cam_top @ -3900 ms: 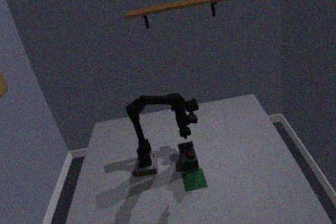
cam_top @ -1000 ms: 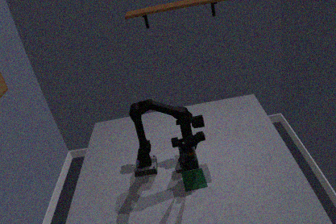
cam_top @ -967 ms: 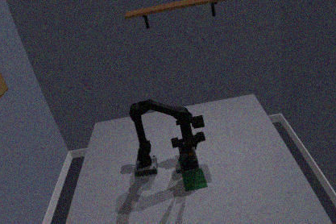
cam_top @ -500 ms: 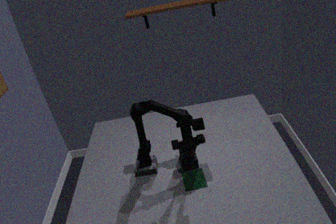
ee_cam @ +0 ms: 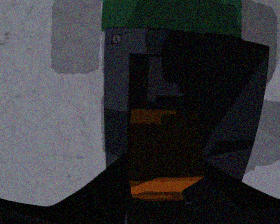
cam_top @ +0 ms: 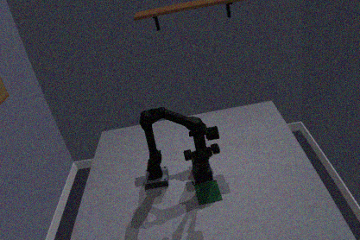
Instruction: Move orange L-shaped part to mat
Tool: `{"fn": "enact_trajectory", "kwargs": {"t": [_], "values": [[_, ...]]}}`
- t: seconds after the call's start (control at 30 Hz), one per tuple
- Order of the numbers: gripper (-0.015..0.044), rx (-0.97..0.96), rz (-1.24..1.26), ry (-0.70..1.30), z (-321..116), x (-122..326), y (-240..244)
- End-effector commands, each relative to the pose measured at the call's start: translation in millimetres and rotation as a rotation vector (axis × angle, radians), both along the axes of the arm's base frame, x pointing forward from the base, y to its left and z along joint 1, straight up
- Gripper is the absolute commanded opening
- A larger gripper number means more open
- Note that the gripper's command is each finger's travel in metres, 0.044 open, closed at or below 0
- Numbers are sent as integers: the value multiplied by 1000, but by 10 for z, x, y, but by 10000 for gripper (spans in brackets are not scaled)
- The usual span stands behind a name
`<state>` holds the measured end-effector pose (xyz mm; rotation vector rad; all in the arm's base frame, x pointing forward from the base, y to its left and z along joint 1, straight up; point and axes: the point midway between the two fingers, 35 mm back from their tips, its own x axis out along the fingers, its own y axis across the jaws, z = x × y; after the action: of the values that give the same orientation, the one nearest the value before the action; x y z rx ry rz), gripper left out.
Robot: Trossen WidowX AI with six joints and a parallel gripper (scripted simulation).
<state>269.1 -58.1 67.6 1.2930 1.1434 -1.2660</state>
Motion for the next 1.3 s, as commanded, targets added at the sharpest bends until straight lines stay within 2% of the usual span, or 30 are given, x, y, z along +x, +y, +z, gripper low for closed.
{"fn": "enact_trajectory", "kwargs": {"t": [0.0, 1.27], "values": [[0, 0, 0, -2, 7, 3, -1], [0, -2, -5, 3, 522, -10, -3]]}}
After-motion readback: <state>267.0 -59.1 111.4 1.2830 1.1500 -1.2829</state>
